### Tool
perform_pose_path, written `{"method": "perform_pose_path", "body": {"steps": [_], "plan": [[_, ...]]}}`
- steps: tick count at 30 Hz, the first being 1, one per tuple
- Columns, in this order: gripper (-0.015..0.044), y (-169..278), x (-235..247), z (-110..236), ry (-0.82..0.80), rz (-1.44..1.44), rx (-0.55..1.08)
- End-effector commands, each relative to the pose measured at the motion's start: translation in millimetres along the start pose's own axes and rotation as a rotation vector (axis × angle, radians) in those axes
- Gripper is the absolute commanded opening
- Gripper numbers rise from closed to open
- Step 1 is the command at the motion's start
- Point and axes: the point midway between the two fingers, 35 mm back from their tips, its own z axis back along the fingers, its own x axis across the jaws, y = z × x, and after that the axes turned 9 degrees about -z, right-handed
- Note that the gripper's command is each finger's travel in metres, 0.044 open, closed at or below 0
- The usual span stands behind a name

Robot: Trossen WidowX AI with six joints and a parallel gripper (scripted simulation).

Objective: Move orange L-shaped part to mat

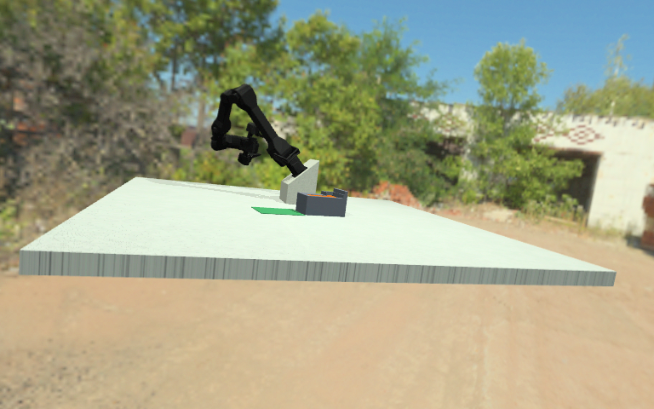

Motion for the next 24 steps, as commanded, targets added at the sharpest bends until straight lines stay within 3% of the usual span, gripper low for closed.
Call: {"method": "perform_pose_path", "body": {"steps": [1,9,16,24], "plan": [[0.0374,0.0,-0.8,0.8,0.003,-0.002,0.001],[0.0180,-4.7,-38.6,41.3,0.161,-0.114,0.049],[0.0180,-31.0,-91.4,122.8,0.455,-0.291,0.046],[0.0180,-88.3,-121.7,226.3,0.789,-0.455,-0.102]]}}
